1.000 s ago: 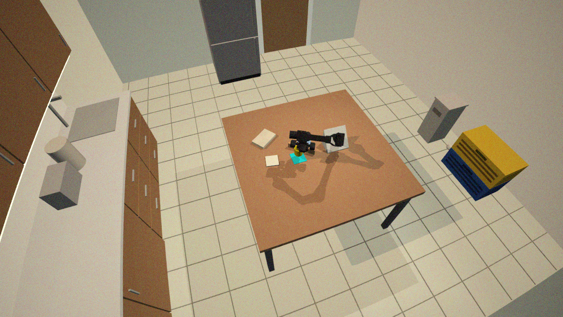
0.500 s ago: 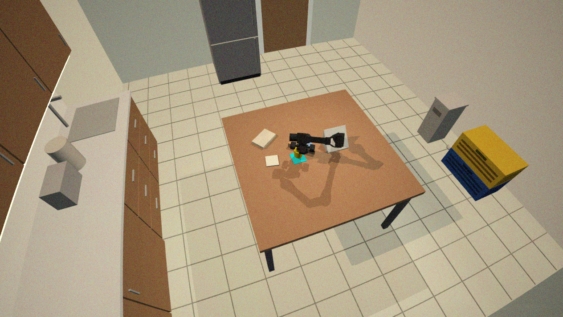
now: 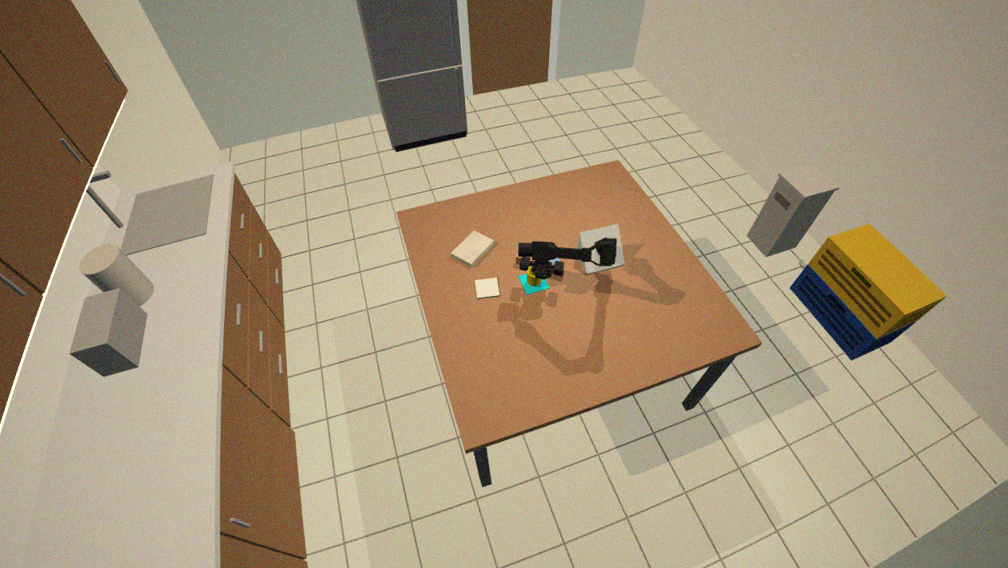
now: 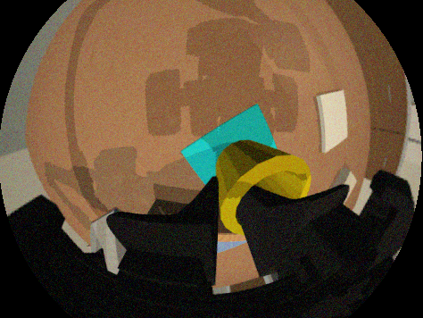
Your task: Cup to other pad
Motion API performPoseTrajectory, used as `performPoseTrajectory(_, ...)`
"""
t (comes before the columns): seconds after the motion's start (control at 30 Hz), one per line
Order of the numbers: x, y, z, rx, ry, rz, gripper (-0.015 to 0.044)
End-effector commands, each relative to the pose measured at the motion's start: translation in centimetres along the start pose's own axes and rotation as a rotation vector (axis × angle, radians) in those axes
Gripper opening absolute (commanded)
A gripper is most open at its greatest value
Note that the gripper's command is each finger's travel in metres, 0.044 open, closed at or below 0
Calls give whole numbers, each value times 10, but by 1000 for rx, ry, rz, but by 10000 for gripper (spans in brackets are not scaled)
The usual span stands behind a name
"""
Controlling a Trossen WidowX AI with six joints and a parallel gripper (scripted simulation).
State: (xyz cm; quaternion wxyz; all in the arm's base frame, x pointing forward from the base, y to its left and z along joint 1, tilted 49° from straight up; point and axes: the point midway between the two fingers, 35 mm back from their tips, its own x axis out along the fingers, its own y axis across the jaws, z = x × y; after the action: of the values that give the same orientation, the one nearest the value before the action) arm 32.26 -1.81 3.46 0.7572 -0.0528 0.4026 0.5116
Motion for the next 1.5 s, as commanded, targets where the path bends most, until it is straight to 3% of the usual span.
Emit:
performPoseTrajectory(0.0, -1, 0, 0, 0, 0, -1, 0)
performPoseTrajectory(0.23, -1, 0, 0, 0, 0, -1, 0)
performPoseTrajectory(0.43, -1, 0, 0, 0, 0, -1, 147)
performPoseTrajectory(1.47, -37, -1, 0, 3, -2, -2, 147)
